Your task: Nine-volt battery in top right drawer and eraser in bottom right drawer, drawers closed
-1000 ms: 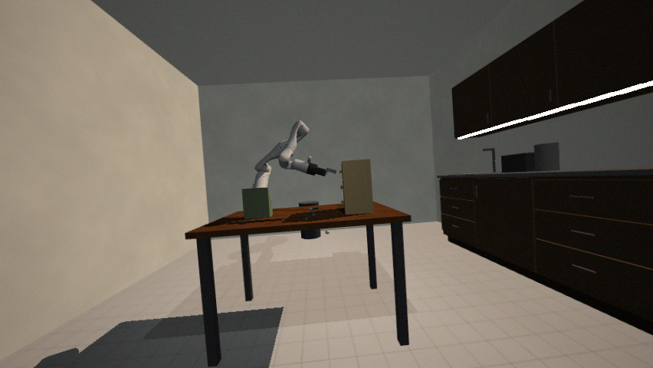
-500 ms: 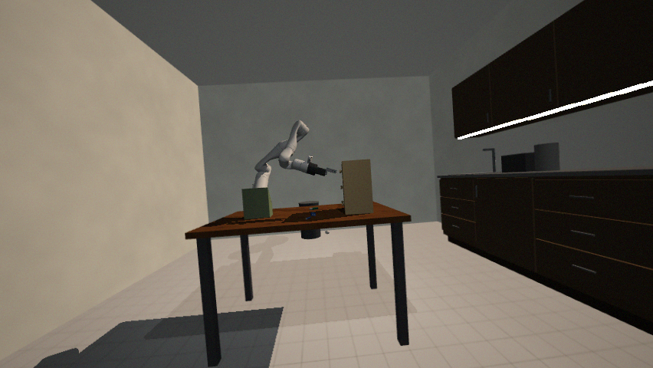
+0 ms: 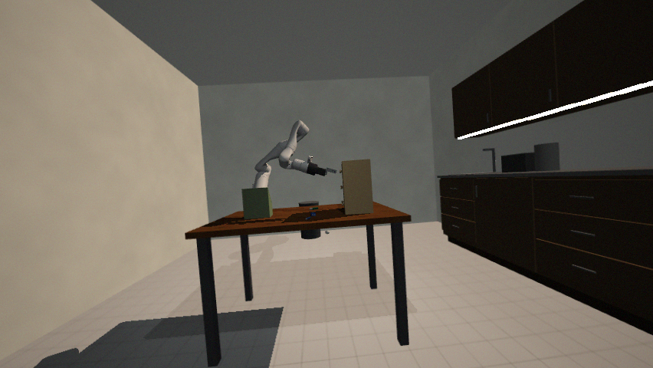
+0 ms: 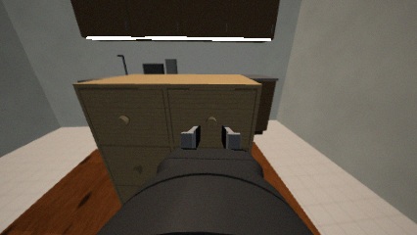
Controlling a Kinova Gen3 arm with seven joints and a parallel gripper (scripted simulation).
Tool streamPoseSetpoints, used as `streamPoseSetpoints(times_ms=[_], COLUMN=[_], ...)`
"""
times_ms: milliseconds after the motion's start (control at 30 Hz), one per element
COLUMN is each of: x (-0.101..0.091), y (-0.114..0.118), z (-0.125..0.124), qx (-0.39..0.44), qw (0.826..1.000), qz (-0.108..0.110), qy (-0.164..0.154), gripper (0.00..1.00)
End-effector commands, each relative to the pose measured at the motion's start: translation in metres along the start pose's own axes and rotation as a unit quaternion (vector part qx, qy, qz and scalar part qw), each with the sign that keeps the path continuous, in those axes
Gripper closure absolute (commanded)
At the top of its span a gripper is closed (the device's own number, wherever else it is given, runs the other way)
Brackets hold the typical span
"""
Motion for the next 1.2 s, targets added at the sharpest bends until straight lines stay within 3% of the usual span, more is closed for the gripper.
streamPoseSetpoints(times_ms=[0, 400, 1167], x=[0.0, 0.003, 0.031], y=[0.0, 0.001, 0.003], z=[-0.001, -0.002, -0.012], qx=[0.0, 0.0, 0.0], qw=[1.0, 1.0, 1.0], qz=[0.0, 0.0, 0.0], qy=[0.001, 0.001, 0.001], gripper=[0.33, 0.33, 0.33])
Point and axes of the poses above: the point where the finger pads meet when closed, its own x axis out along the fingers, its own y axis across the jaws, z = x × y, the point moved 7 cm from there along -x, back along the fingers, and after that the axes turned 15 degrees about -x, right-handed, at the moved point
